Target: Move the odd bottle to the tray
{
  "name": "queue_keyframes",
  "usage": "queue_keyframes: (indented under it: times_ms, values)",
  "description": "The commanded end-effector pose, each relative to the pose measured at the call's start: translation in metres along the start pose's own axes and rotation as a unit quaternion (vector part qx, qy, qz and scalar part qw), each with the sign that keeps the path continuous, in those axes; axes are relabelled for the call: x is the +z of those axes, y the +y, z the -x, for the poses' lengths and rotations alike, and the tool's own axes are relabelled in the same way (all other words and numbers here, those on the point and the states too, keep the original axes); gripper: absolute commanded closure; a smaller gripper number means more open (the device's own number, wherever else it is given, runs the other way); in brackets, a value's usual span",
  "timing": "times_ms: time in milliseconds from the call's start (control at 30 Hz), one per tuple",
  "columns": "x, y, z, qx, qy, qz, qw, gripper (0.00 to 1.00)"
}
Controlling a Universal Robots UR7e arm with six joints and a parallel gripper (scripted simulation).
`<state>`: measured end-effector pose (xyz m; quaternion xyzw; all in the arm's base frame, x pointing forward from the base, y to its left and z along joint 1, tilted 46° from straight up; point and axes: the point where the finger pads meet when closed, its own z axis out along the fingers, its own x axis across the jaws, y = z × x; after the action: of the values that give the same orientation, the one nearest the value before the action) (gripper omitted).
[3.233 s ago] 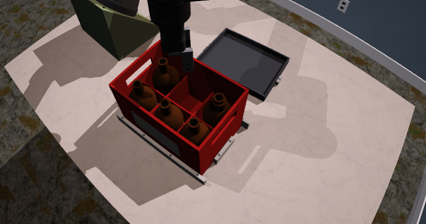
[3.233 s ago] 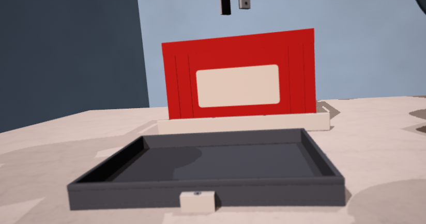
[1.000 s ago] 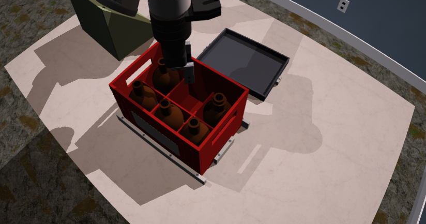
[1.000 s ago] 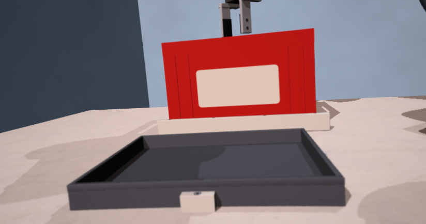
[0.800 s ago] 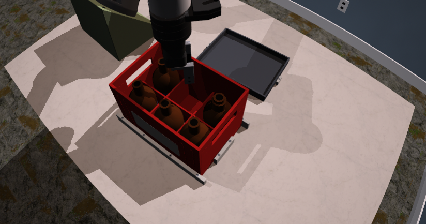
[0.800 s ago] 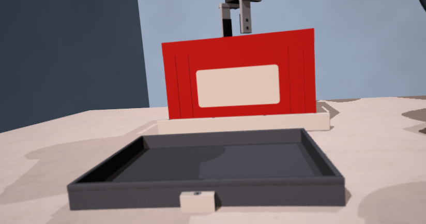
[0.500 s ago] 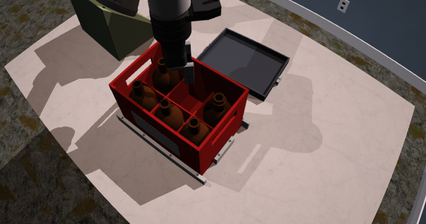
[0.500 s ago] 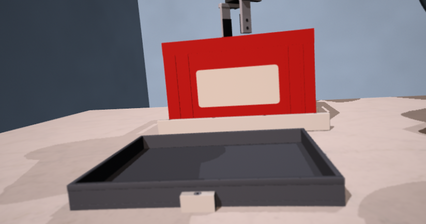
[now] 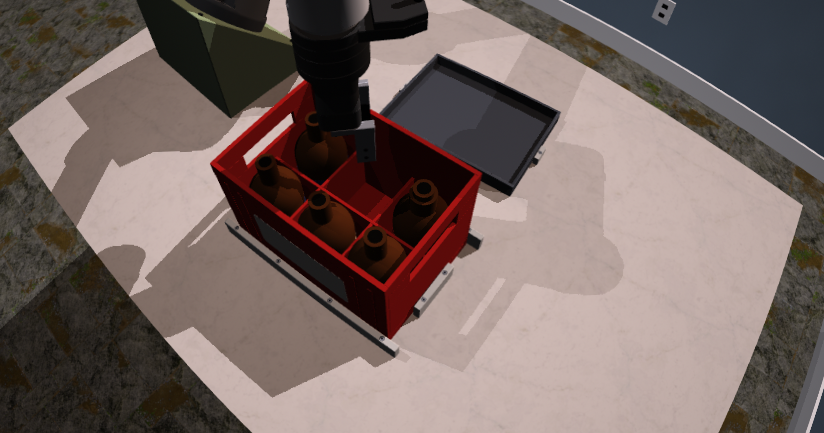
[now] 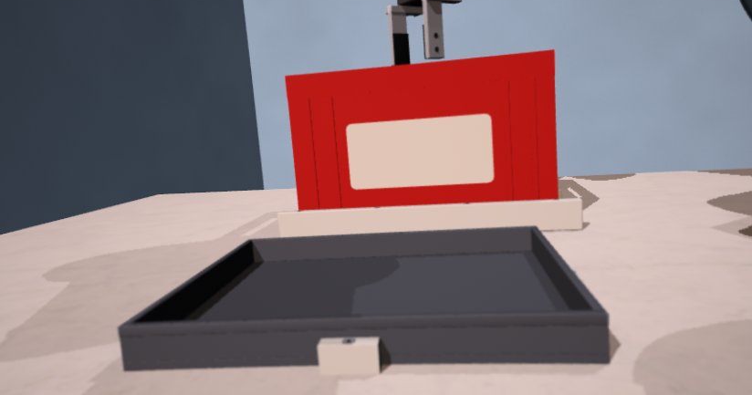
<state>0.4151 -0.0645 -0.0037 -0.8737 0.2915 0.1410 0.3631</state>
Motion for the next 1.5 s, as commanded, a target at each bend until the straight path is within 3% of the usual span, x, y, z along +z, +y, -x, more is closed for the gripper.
queue_keyframes:
  times_ms: [0,600,1467]
  values:
    - [0.000,0.000,0.000,0.000,0.001,0.000,1.000,0.00]
    - [0.004,0.000,0.000,0.000,0.001,0.000,1.000,0.00]
    - [0.030,0.000,0.000,0.000,0.001,0.000,1.000,0.00]
